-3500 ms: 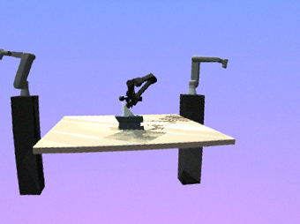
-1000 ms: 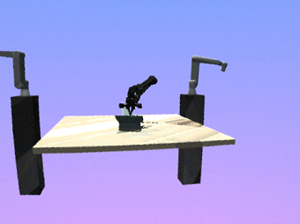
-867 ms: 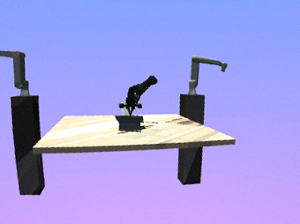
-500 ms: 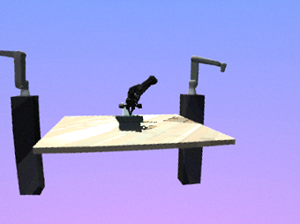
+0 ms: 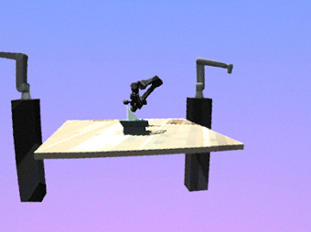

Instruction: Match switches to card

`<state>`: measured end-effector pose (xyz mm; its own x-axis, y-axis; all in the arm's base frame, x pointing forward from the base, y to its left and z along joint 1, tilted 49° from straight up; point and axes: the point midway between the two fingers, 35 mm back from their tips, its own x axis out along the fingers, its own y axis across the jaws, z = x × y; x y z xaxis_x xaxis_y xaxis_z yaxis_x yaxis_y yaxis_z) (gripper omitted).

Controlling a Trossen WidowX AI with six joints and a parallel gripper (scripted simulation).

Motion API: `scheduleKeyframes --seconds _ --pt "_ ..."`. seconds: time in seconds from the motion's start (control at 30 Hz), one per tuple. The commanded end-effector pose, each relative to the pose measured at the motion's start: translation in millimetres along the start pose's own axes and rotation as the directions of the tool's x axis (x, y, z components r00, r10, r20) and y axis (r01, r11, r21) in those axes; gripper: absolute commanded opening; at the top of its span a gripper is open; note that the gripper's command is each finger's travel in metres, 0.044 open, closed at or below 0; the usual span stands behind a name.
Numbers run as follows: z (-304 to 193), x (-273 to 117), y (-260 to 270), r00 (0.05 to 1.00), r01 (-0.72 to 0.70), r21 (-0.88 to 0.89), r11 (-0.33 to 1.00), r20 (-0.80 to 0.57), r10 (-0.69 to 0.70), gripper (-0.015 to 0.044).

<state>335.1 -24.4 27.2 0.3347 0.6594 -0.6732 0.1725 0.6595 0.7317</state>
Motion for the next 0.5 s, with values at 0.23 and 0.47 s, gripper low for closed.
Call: scheduleKeyframes --seconds 0.23,0.47 --pt "-21.1 21.0 3.4 1.000 -0.005 -0.010 1.000 -0.027 0.005 0.0000" --pt "-21.4 32.2 3.8 0.999 -0.006 -0.010 1.000 -0.035 0.006 0.0000"
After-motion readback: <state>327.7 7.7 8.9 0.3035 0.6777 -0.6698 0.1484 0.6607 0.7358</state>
